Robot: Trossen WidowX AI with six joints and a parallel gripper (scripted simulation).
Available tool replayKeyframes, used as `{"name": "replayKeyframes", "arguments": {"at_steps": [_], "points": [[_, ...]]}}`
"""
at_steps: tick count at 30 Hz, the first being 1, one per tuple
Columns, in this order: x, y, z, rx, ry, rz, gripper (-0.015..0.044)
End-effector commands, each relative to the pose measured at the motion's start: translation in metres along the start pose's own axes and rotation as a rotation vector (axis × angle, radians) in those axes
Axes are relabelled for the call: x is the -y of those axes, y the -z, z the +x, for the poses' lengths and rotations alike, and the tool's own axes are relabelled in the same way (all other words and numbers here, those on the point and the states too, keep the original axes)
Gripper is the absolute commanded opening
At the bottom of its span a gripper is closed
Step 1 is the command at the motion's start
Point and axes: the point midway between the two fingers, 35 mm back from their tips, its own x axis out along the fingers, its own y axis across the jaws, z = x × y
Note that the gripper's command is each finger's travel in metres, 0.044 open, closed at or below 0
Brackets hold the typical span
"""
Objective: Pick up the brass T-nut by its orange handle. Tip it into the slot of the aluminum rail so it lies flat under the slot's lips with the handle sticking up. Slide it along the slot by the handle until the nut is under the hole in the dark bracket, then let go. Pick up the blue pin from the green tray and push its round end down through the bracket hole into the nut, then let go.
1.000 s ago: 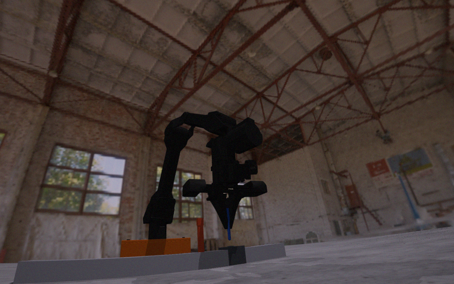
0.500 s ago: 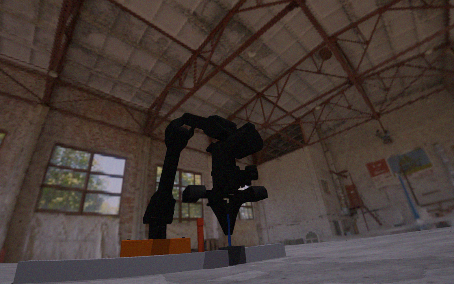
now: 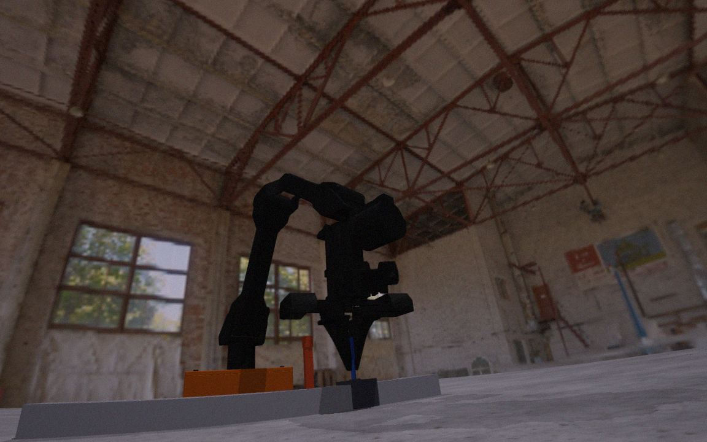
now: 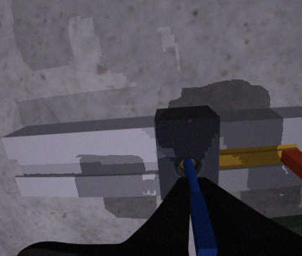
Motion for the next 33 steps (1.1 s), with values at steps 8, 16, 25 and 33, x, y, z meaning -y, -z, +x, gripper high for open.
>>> {"name": "replayKeyframes", "arguments": {"at_steps": [8, 16, 25, 33], "points": [[0.0001, -0.0015, 0.0031, -0.008, -0.002, 0.002, -0.0150], [0.0004, -0.0017, 0.0017, -0.002, -0.001, 0.003, -0.0150], [0.0003, -0.0024, 0.0017, -0.015, 0.001, 0.003, -0.0150], [0.0001, -0.0038, 0.0017, -0.039, 0.003, 0.002, -0.0150]]}}
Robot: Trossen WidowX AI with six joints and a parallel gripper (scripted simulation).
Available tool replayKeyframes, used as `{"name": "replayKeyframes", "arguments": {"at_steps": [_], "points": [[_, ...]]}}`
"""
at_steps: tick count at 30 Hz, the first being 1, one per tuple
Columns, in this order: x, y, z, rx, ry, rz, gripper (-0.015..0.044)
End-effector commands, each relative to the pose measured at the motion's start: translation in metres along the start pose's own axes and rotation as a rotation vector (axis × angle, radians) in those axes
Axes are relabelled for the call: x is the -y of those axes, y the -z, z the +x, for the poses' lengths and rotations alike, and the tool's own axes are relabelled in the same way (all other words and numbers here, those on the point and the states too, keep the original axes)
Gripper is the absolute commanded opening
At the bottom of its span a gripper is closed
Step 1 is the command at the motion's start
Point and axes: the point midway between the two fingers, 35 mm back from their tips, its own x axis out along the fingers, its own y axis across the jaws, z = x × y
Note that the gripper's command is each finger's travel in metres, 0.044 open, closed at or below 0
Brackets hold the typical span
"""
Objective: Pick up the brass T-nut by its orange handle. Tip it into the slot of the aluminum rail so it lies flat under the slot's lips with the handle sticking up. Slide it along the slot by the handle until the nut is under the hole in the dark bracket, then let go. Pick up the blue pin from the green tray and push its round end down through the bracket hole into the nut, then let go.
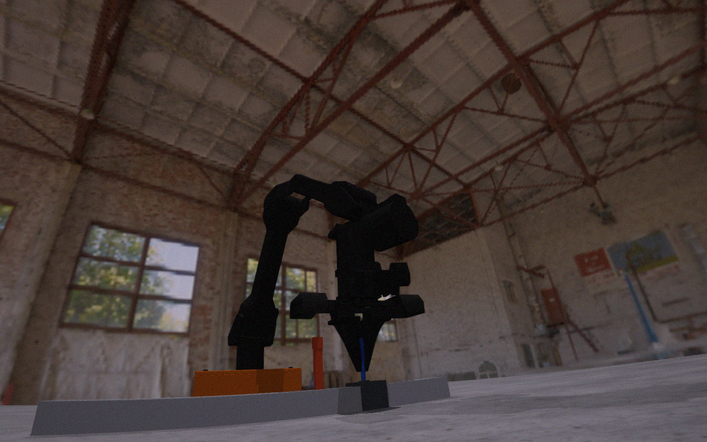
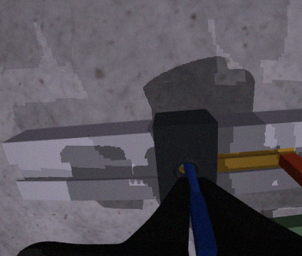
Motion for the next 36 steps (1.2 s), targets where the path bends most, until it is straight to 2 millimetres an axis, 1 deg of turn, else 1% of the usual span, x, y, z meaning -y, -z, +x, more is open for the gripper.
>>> {"name": "replayKeyframes", "arguments": {"at_steps": [1, 36], "points": [[-0.0004, 0.0001, 0.0025, -0.023, 0.000, -0.003, -0.0150], [-0.0007, -0.0051, 0.0023, -0.127, 0.008, -0.004, -0.0150]]}}
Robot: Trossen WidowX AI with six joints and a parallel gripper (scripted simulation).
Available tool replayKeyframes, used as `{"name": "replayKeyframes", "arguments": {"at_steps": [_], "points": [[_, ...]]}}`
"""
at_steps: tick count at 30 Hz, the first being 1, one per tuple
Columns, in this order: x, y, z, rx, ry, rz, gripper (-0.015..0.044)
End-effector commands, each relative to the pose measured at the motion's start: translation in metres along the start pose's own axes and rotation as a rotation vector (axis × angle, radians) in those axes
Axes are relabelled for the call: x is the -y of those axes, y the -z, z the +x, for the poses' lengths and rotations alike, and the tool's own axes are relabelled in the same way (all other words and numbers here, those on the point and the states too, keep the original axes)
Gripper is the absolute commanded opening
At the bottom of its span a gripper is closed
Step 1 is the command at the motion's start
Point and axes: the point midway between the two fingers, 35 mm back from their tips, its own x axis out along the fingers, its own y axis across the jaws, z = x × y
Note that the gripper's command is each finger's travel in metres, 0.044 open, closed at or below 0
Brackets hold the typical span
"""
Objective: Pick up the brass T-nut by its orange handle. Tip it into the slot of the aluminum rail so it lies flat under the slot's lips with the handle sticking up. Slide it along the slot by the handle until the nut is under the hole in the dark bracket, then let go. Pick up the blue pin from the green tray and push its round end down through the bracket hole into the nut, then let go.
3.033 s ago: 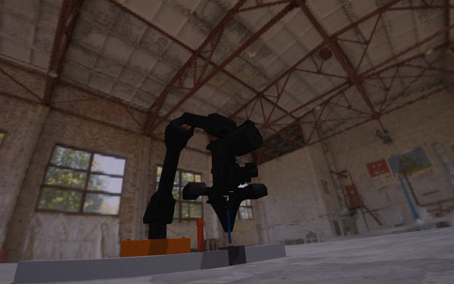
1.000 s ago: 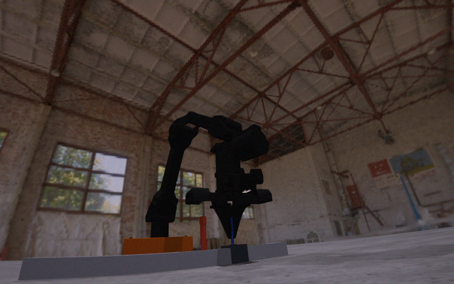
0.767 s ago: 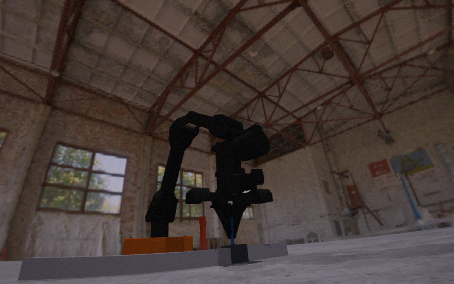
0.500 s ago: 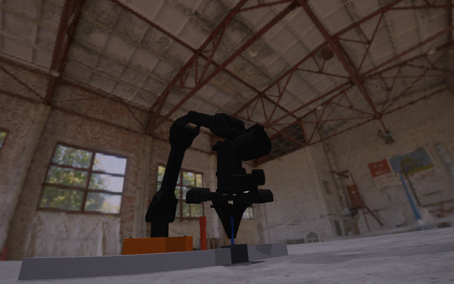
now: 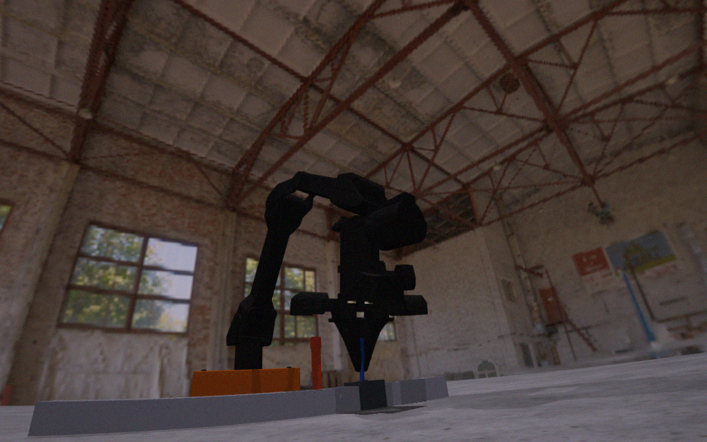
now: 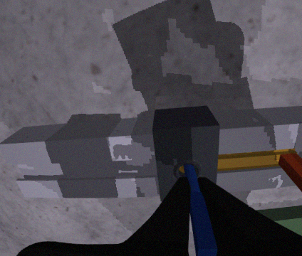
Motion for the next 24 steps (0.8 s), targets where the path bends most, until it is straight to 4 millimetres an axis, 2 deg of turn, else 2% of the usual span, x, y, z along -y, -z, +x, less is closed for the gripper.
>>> {"name": "replayKeyframes", "arguments": {"at_steps": [1, 14, 24], "points": [[-0.0003, 0.0000, 0.0024, -0.023, -0.001, -0.003, -0.0150], [0.0000, -0.0001, 0.0000, -0.003, 0.000, 0.000, -0.0150], [0.0000, 0.0001, 0.0004, -0.008, 0.000, 0.000, 0.0113]]}}
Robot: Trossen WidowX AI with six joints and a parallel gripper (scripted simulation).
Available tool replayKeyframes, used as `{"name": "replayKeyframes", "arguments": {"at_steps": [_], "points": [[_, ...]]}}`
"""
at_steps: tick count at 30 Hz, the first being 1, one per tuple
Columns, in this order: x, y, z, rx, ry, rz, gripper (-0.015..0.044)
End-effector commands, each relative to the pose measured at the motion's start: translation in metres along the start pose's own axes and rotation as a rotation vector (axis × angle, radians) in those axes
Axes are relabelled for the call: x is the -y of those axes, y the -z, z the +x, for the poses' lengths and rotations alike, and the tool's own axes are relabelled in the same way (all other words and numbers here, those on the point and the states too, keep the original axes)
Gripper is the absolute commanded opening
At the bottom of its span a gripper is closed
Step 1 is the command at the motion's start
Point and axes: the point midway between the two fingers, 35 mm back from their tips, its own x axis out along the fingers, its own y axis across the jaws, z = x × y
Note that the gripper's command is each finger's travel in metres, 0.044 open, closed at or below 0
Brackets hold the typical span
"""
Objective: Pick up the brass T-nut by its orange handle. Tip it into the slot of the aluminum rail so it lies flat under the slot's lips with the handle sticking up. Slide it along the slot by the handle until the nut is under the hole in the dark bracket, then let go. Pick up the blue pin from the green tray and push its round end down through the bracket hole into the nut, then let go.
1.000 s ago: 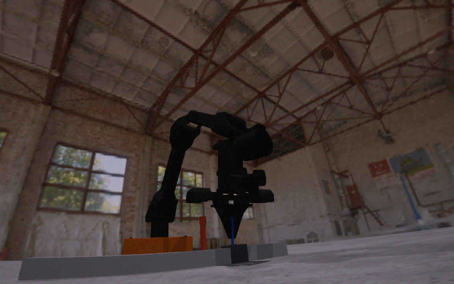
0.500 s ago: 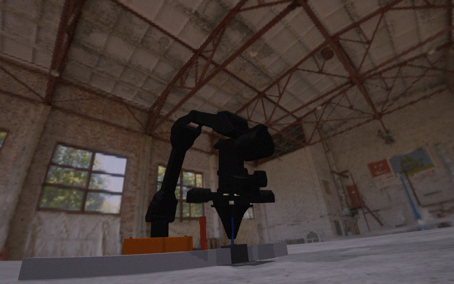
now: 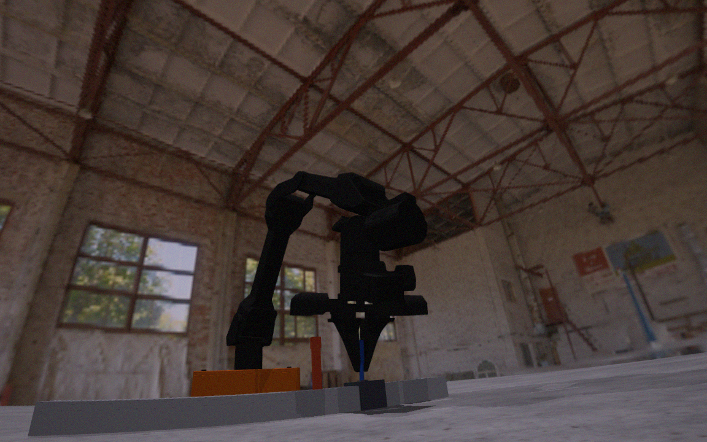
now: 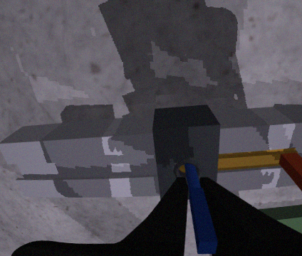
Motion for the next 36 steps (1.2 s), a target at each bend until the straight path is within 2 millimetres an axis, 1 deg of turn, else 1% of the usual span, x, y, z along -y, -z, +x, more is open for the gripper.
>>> {"name": "replayKeyframes", "arguments": {"at_steps": [1, 2, 9, 11, 17, 19, 36], "points": [[0.000, 0.000, 0.000, 0.000, 0.000, 0.000, 0.0139], [0.000, 0.000, 0.000, 0.000, 0.000, 0.000, 0.0160], [0.000, 0.000, -0.001, 0.000, 0.000, 0.000, 0.0160], [0.000, 0.001, -0.009, 0.000, 0.000, 0.000, 0.0160], [0.000, 0.007, -0.045, 0.000, 0.000, 0.000, 0.0160], [0.001, 0.009, -0.053, 0.000, 0.000, 0.000, 0.0160], [0.000, 0.009, -0.054, 0.000, 0.000, 0.000, 0.0160]]}}
